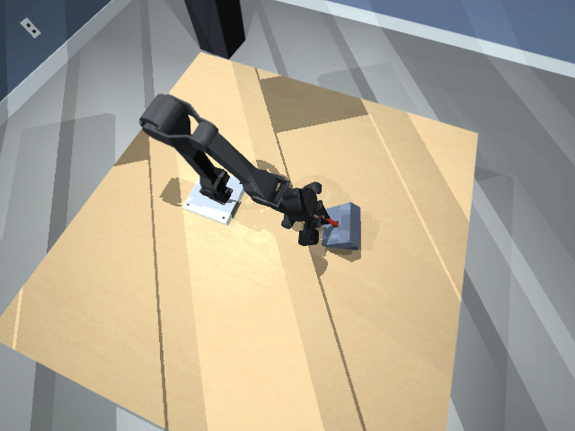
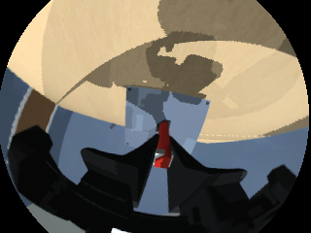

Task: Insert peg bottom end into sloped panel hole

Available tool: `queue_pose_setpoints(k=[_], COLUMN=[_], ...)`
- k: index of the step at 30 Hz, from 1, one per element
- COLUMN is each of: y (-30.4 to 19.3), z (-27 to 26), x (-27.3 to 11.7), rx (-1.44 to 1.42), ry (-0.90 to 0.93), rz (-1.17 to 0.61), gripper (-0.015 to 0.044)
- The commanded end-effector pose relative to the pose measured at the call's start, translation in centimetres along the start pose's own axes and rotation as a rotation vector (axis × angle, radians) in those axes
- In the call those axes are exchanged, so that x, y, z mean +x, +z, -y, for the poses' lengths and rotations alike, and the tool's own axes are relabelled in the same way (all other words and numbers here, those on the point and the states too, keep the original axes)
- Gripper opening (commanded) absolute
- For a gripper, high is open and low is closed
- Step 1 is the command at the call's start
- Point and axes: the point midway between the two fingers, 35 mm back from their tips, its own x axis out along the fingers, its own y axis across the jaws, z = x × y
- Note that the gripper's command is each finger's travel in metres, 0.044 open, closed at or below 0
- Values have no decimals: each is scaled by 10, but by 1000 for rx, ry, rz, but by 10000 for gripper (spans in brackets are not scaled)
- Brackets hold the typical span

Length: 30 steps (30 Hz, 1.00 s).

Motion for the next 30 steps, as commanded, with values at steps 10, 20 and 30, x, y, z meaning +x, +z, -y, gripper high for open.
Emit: queue_pose_setpoints(k=[10,20,30], y=[1,1,0], z=[-1,-1,-1], x=[10,16,17], rx=[5,5,-2], ry=[4,4,0], rz=[2,2,0], gripper=[0,0,0])
